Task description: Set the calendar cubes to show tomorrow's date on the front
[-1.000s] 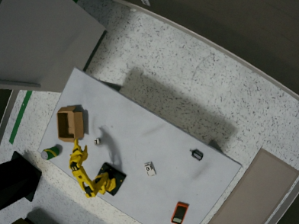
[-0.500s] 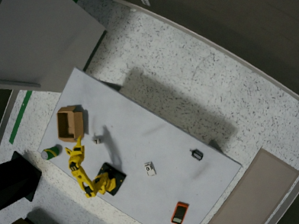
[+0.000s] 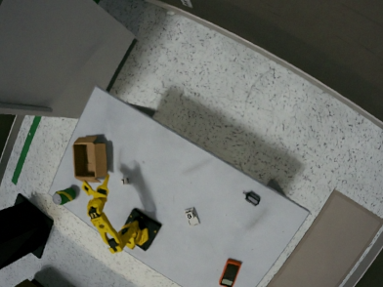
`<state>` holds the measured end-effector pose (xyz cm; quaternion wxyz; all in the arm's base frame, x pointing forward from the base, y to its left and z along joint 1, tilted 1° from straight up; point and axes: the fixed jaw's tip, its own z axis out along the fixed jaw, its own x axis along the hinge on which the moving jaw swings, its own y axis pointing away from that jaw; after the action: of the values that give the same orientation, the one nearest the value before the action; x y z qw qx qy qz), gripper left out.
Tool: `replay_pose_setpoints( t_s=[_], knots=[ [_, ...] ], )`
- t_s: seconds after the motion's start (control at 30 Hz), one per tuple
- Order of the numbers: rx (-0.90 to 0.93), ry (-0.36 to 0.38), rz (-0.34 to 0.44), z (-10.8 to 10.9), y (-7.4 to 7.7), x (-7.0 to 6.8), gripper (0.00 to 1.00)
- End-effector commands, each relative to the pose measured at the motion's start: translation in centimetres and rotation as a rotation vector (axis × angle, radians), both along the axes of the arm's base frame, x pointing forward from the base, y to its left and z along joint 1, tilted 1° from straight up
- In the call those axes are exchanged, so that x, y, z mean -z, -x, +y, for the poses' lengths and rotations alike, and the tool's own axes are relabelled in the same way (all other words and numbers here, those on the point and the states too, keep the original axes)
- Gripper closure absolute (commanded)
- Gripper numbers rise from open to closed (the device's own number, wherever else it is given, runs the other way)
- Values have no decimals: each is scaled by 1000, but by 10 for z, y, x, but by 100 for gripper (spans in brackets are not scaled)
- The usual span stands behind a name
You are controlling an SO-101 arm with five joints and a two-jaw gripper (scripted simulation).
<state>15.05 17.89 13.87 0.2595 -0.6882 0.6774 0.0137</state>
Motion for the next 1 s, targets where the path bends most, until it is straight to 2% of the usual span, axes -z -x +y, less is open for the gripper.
replay_pose_setpoints(
  t_s=[0.0,0.53,0.97],
  knots=[
    [96,-13,68,2,2,9,65],
    [459,-151,227,9,4,9,65],
    [606,-206,292,11,4,10,65]
  ],
)
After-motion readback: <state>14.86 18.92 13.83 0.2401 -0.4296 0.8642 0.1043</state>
